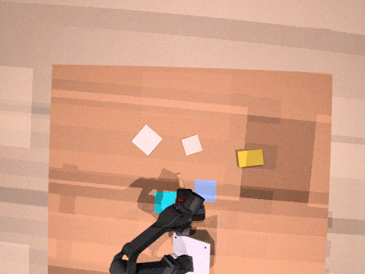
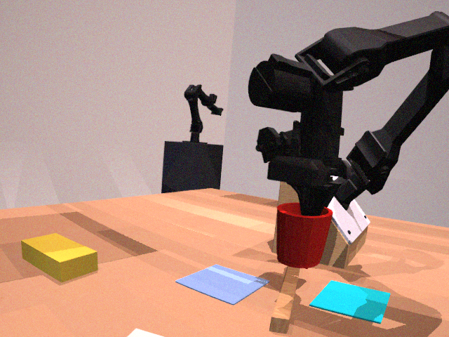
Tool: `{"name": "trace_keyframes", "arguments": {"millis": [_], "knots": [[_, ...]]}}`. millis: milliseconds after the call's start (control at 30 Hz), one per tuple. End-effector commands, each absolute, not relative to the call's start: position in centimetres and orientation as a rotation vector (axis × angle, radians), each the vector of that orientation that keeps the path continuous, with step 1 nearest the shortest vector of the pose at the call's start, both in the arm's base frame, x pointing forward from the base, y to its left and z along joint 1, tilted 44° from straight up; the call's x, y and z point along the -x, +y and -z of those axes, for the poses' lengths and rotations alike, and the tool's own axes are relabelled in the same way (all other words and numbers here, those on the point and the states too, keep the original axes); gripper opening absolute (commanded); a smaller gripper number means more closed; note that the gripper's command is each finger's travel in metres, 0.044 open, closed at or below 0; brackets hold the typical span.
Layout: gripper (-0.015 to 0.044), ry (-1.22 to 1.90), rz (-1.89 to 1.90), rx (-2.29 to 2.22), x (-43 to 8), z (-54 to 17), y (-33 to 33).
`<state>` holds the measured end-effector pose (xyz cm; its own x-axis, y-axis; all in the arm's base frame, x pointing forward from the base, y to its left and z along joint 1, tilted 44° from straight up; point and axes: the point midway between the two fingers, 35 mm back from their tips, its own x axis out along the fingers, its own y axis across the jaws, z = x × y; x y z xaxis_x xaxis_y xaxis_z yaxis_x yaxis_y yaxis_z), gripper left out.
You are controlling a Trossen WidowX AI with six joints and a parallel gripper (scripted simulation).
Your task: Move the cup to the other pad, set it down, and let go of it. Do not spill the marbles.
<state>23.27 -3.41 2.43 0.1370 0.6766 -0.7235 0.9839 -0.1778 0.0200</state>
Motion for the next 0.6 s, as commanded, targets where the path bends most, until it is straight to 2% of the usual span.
{"name": "trace_keyframes", "arguments": {"millis": [0,567], "knots": [[0.0,1.595,0.806,-1.925,-23.1,-2.8,-2.8],[0.0,1.596,0.805,-1.926,-22.5,-4.9,-0.6]]}}
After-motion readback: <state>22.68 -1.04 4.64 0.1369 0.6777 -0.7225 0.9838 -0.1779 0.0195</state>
